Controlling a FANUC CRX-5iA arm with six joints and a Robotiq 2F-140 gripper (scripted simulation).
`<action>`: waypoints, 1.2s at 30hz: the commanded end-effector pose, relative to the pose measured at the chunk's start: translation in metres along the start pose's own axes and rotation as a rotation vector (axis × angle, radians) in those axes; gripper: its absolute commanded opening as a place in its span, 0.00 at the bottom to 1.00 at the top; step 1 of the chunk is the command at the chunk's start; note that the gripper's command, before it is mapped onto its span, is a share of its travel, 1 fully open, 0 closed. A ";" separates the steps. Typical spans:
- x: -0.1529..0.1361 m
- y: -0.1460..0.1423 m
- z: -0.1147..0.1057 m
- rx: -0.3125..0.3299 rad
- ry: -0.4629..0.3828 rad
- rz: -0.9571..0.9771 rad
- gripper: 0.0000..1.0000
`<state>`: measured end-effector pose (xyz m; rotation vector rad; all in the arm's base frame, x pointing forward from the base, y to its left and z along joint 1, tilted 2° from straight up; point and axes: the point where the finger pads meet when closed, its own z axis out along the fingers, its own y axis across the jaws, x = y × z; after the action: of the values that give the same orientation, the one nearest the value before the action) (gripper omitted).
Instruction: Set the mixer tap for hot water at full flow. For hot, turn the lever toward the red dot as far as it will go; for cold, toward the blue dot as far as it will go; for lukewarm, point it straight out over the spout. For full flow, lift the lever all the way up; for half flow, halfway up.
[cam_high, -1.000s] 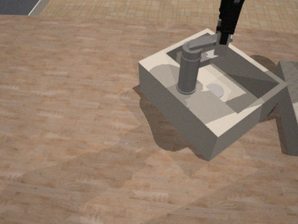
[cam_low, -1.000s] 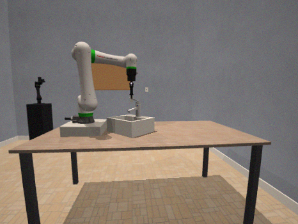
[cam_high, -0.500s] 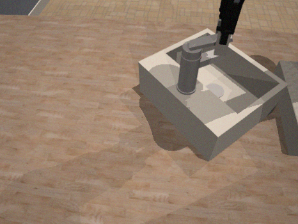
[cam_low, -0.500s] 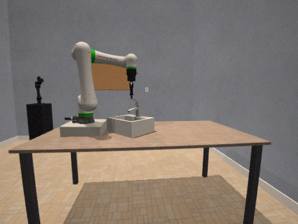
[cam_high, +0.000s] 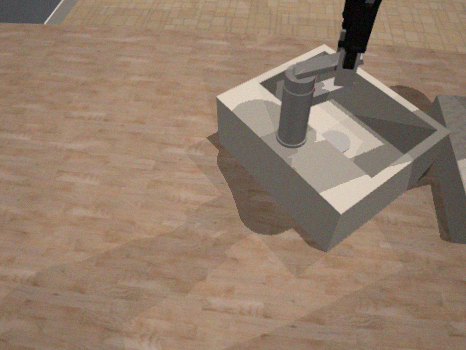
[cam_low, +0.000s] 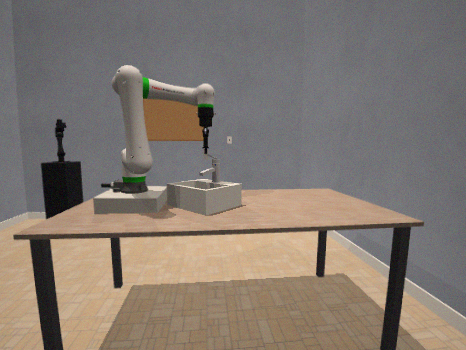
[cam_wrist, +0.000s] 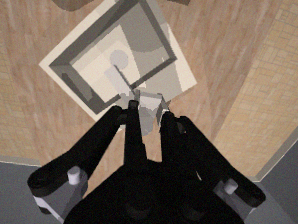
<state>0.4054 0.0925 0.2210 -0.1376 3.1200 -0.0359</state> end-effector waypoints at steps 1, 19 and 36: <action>0.000 0.000 0.000 0.000 -0.002 0.000 0.00; 0.000 0.000 0.000 0.000 -0.002 0.000 0.00; 0.000 0.000 0.000 0.000 -0.002 0.000 0.40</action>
<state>0.4058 0.0925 0.2213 -0.1376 3.1188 -0.0357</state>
